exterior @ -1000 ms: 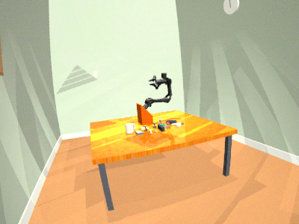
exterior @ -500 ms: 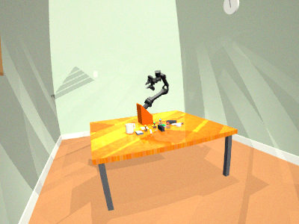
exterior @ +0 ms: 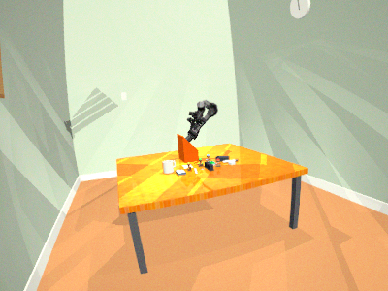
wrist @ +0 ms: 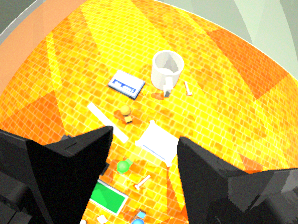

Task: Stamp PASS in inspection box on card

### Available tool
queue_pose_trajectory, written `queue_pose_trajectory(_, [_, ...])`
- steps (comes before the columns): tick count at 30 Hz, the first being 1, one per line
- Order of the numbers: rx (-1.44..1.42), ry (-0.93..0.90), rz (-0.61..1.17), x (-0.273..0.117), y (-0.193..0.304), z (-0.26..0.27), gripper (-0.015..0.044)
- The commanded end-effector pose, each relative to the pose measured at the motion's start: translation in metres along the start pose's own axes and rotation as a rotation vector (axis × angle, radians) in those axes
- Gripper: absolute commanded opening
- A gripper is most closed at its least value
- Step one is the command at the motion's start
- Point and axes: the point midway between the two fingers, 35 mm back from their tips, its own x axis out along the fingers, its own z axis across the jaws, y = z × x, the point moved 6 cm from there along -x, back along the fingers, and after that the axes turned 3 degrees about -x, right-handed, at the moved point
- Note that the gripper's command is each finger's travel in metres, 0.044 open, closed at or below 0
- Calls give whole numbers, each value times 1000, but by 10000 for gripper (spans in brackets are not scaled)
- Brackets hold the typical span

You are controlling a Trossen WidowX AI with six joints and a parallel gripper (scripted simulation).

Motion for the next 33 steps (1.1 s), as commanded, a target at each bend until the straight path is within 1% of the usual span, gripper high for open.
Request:
queue_pose_trajectory(1, [-450, -71, 228, 61, 20, 22, 217])
queue_pose_trajectory(7, [-839, -204, 412, 116, 47, 34, 217])
queue_pose_trajectory(13, [-1177, -389, 561, 162, 82, 36, 217])
queue_pose_trajectory(25, [-1196, -403, 570, 162, 90, 37, 217])
queue_pose_trajectory(33, [-1197, -401, 568, 170, 95, 37, 217])
